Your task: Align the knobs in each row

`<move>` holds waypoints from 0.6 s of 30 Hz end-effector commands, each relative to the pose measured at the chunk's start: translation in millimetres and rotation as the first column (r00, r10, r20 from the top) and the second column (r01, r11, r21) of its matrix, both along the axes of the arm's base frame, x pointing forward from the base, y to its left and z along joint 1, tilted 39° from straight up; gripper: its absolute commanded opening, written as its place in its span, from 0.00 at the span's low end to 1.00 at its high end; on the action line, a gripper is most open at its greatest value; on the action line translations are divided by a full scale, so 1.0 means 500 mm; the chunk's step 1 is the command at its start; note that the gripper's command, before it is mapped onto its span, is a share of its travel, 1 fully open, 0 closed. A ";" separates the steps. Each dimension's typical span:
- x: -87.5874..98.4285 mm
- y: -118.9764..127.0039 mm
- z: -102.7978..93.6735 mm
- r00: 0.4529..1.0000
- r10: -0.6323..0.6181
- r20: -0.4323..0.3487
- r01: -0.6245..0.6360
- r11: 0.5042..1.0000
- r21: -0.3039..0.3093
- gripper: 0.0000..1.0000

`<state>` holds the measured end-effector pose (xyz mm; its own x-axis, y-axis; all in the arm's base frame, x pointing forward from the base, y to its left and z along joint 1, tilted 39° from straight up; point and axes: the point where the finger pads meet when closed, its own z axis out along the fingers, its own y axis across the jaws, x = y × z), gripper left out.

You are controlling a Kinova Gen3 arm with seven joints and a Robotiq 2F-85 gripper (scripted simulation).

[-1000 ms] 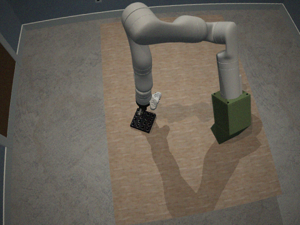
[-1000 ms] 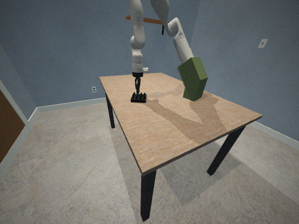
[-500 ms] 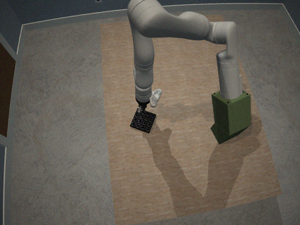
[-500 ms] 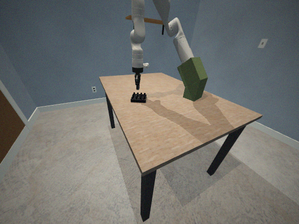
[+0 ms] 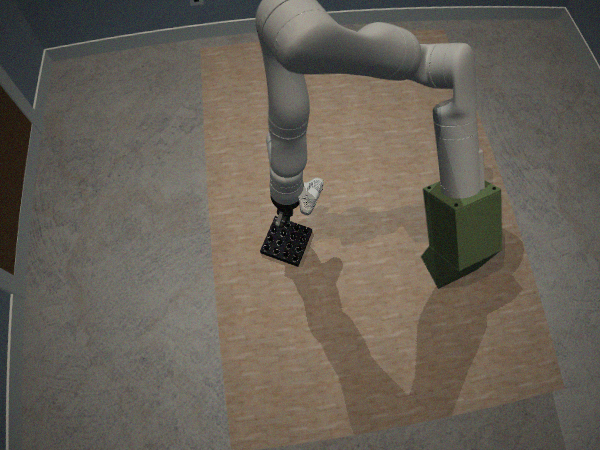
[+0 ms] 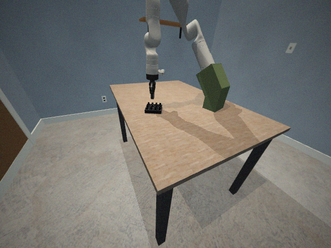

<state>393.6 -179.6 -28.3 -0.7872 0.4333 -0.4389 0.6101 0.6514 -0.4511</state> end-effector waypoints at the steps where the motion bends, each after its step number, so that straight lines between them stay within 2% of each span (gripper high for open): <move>1: 0.001 0.001 0.001 1.000 0.001 0.001 -0.001 1.000 0.001 0.19; 8: 0.002 0.005 -0.002 0.999 0.037 -0.029 -0.037 0.999 0.001 0.19; 16: 0.005 0.020 -0.012 0.972 0.183 -0.149 -0.183 0.983 0.014 0.19; 18: 0.005 0.020 -0.012 0.972 0.183 -0.149 -0.183 0.983 0.014 0.19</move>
